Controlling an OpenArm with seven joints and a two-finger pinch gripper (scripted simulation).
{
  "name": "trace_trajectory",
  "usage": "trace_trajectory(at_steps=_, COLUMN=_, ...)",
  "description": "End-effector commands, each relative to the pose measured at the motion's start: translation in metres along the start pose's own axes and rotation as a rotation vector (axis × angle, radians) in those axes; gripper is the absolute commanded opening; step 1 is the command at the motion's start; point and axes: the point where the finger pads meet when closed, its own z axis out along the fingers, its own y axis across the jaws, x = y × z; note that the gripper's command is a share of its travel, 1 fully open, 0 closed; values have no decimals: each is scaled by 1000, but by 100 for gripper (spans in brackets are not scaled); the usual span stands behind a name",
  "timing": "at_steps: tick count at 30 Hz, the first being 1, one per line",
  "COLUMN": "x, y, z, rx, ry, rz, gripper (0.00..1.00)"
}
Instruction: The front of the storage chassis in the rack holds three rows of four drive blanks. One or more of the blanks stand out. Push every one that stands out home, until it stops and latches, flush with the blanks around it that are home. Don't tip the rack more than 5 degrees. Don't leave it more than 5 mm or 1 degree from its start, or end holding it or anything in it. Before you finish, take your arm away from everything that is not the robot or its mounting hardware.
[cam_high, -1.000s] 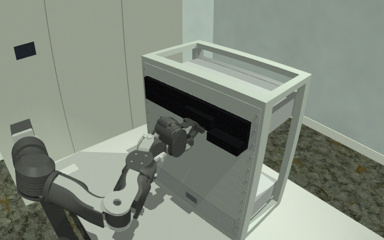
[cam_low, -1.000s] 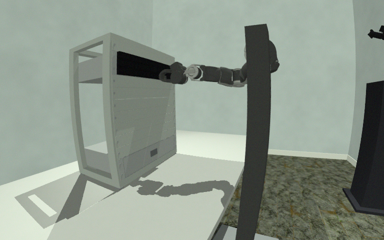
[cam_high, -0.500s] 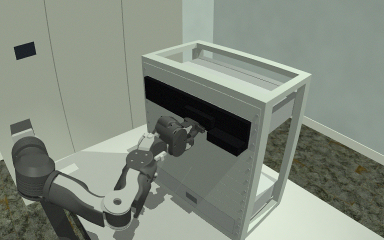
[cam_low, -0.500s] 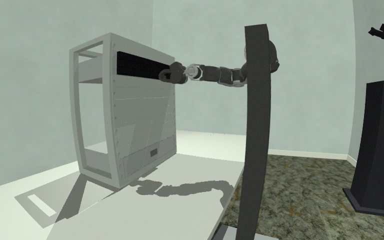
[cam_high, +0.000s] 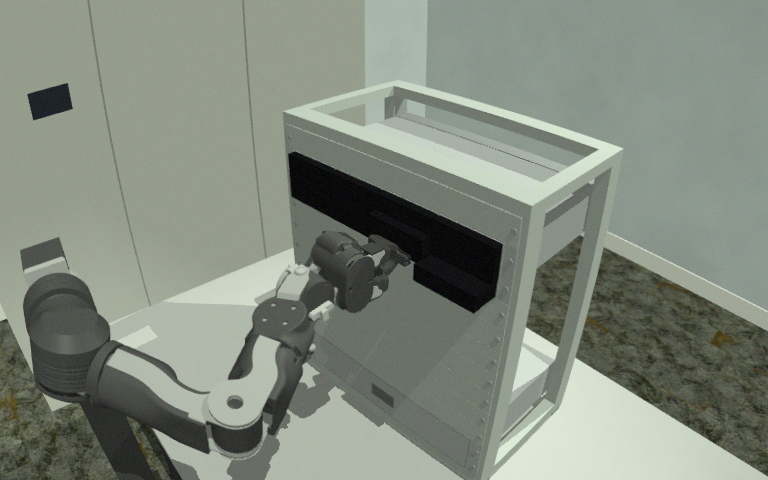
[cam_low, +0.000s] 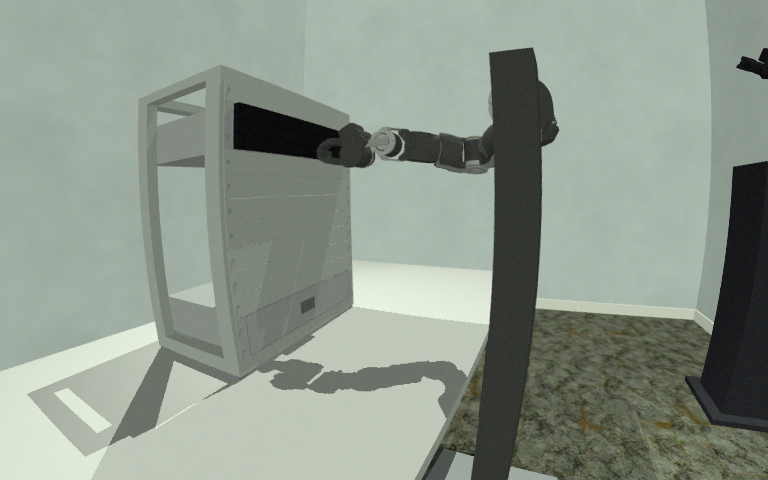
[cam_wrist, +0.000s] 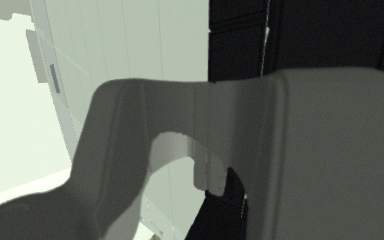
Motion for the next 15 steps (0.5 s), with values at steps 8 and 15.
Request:
trace_trajectory(at_steps=8, x=2, y=20, z=0, rx=-68, ry=9, rz=-7, gripper=0)
trace_trajectory(at_steps=15, x=2, y=23, z=1, rx=-68, ry=8, rz=-7, gripper=0)
